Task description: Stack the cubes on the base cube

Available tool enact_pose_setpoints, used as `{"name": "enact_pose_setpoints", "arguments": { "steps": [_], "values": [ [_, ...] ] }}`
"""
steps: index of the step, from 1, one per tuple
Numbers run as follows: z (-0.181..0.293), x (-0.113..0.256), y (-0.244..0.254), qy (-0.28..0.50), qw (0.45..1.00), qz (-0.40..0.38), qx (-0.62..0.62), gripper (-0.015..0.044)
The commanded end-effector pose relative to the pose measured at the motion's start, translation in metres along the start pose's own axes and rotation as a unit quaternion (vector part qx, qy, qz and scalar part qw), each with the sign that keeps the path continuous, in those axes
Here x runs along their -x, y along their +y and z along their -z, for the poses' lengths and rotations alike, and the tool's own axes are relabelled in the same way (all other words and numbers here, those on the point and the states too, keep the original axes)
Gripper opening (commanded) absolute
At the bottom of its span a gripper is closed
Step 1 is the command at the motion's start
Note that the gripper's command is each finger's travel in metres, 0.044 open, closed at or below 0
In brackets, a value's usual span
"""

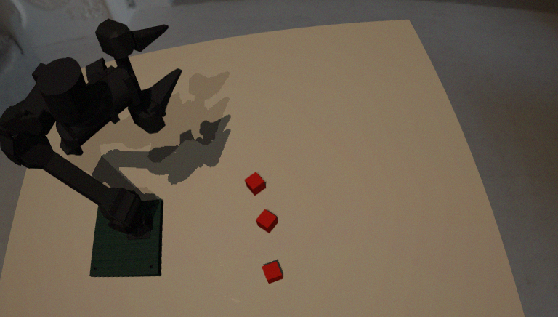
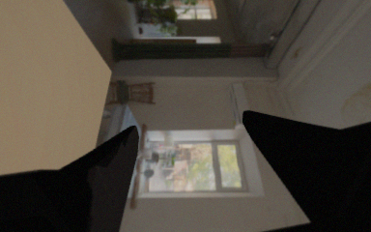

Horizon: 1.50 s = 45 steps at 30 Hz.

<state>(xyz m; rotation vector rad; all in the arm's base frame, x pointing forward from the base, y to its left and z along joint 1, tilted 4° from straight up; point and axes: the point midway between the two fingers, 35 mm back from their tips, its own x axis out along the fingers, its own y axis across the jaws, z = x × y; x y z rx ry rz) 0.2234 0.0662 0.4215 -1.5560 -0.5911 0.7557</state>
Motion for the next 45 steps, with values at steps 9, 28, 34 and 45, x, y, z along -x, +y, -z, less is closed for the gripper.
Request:
{"name": "enact_pose_setpoints", "arguments": {
  "steps": [9,28,34,45],
  "values": [
    [0.044,-0.021,0.039,0.061,0.956,-0.066,-0.281,0.0265],
    [0.106,-0.055,0.167,0.317,0.538,-0.169,-0.763,0.0265],
    [0.111,-0.057,0.205,0.416,0.365,-0.160,-0.817,0.0265],
    [0.113,-0.049,0.267,0.597,0.072,-0.082,-0.795,0.0265]
  ]
}}
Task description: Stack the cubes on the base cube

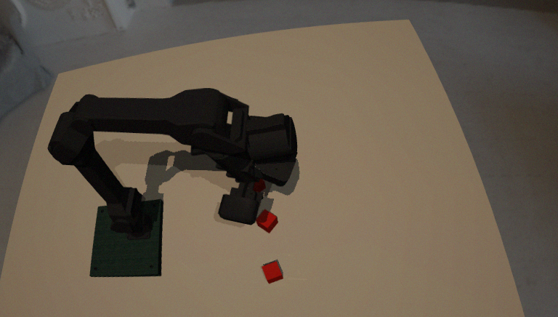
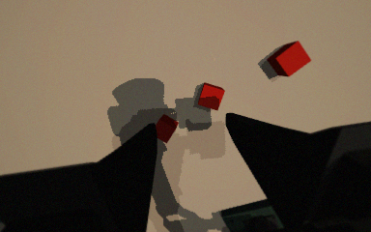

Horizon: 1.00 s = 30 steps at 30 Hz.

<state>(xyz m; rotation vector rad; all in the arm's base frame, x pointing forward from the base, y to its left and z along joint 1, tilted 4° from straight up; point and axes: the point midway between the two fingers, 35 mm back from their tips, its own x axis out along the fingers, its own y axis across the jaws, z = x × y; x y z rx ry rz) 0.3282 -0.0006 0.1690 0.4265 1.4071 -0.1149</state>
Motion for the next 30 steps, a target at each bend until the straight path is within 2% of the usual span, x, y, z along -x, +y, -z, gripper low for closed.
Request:
{"name": "enact_pose_setpoints", "arguments": {
  "steps": [1,6,12,20,30],
  "values": [
    [0.003,-0.017,-0.010,0.030,0.993,0.060,-0.097,0.0265],
    [0.007,-0.030,-0.019,0.046,0.975,0.119,-0.182,0.0265],
    [0.008,-0.031,-0.019,0.046,0.975,0.119,-0.182,0.0265],
    [0.015,-0.085,-0.031,0.046,0.975,0.119,-0.182,0.0265],
    [0.018,-0.104,-0.036,0.046,0.975,0.119,-0.182,0.0265]
  ]
}}
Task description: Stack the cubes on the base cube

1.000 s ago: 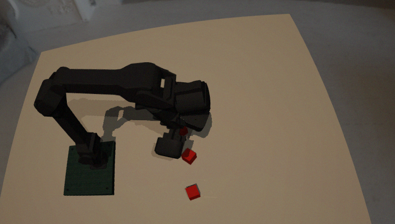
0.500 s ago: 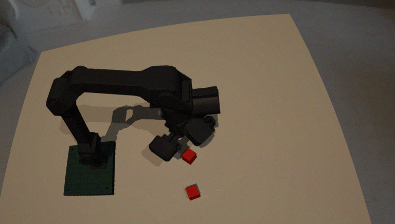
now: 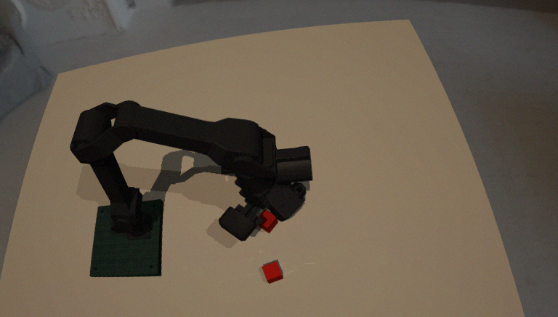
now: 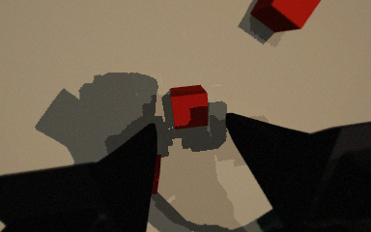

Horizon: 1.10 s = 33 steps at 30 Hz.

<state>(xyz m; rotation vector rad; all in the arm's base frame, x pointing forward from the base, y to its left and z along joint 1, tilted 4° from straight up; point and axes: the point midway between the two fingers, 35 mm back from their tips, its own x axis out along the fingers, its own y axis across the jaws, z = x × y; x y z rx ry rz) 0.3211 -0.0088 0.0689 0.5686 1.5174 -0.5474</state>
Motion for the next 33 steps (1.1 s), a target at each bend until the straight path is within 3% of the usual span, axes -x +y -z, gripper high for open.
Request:
{"name": "enact_pose_setpoints", "arguments": {
  "steps": [1,25,31,33],
  "values": [
    [0.002,-0.011,-0.002,0.005,1.000,0.006,-0.003,0.0265],
    [0.003,-0.044,-0.003,0.005,1.000,0.006,-0.003,0.0265],
    [0.003,-0.044,-0.003,0.005,1.000,0.006,-0.003,0.0107],
    [0.003,-0.044,-0.003,0.005,1.000,0.006,-0.003,0.0105]
  ]
}}
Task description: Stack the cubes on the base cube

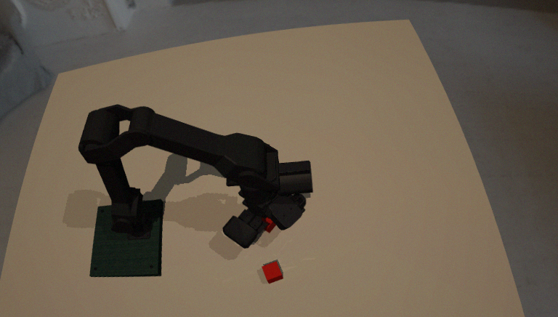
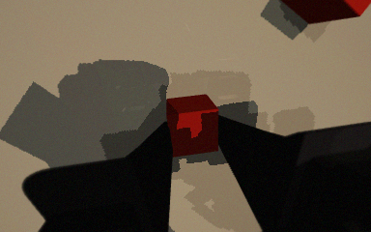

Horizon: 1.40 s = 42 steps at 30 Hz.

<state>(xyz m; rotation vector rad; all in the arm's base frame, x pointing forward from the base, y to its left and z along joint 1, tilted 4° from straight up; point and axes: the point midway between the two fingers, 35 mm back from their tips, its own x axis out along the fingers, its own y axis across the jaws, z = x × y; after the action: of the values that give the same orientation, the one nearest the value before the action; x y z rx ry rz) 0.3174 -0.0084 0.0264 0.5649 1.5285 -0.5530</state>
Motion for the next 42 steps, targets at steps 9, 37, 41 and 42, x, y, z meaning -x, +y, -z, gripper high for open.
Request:
{"name": "enact_pose_setpoints", "arguments": {
  "steps": [9,37,41,42],
  "values": [
    [-0.002,0.018,0.002,0.000,1.000,0.001,-0.003,0.0105],
    [0.000,0.106,0.001,0.000,1.000,0.001,-0.003,0.0105],
    [0.001,0.108,0.002,0.000,1.000,0.001,0.001,0.0105],
    [0.003,0.107,0.004,0.000,1.000,0.001,0.007,0.0105]
  ]
}}
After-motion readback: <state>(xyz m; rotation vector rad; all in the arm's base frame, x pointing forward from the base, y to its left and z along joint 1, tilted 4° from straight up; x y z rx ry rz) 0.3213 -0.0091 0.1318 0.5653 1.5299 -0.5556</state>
